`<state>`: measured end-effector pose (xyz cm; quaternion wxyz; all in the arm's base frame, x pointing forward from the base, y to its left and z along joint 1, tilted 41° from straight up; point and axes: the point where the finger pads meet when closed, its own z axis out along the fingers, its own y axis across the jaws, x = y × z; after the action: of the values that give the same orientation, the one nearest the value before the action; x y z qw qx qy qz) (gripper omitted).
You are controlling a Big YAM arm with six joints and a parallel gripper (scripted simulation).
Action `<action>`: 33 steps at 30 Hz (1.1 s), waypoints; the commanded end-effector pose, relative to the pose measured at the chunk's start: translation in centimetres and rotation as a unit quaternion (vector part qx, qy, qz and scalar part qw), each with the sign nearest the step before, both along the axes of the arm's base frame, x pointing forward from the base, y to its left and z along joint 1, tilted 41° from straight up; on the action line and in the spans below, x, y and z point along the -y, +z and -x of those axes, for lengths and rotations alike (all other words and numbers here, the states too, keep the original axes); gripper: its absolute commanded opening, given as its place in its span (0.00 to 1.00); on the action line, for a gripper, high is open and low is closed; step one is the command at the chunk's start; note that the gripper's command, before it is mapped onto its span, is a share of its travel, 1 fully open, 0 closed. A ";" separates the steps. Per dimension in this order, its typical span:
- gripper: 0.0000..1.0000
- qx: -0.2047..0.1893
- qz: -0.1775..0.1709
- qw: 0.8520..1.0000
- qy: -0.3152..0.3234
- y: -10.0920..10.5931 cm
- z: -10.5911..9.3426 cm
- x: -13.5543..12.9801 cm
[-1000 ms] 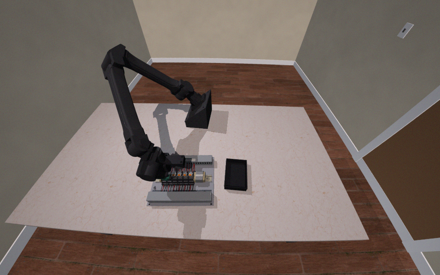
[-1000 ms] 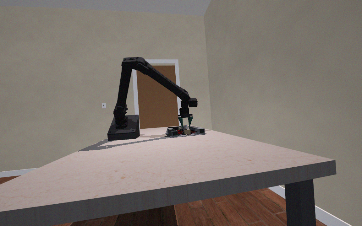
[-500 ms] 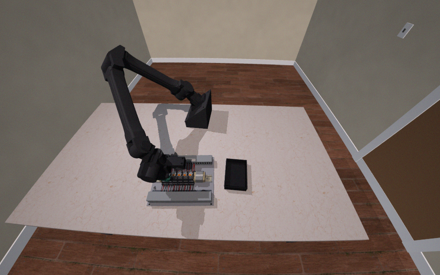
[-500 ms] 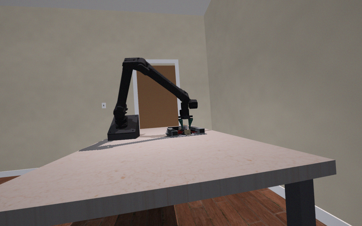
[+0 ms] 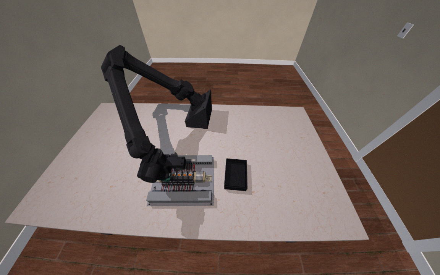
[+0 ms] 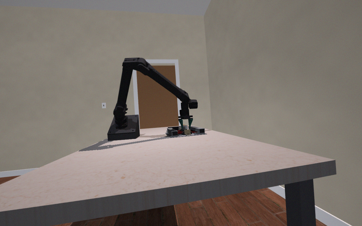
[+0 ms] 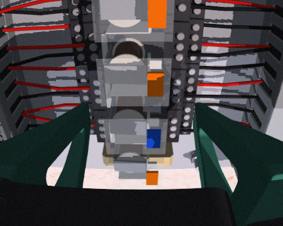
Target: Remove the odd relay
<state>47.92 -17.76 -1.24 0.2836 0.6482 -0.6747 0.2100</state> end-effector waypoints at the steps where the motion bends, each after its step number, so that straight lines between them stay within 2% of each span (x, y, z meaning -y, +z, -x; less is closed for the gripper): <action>1: 0.59 -0.008 -0.001 1.000 -0.002 -0.7 0.4 0.7; 33: 0.59 -0.007 -0.001 1.000 -0.002 -1.0 0.5 0.7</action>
<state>47.63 -17.73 -1.47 0.2850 0.6490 -0.6740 0.2081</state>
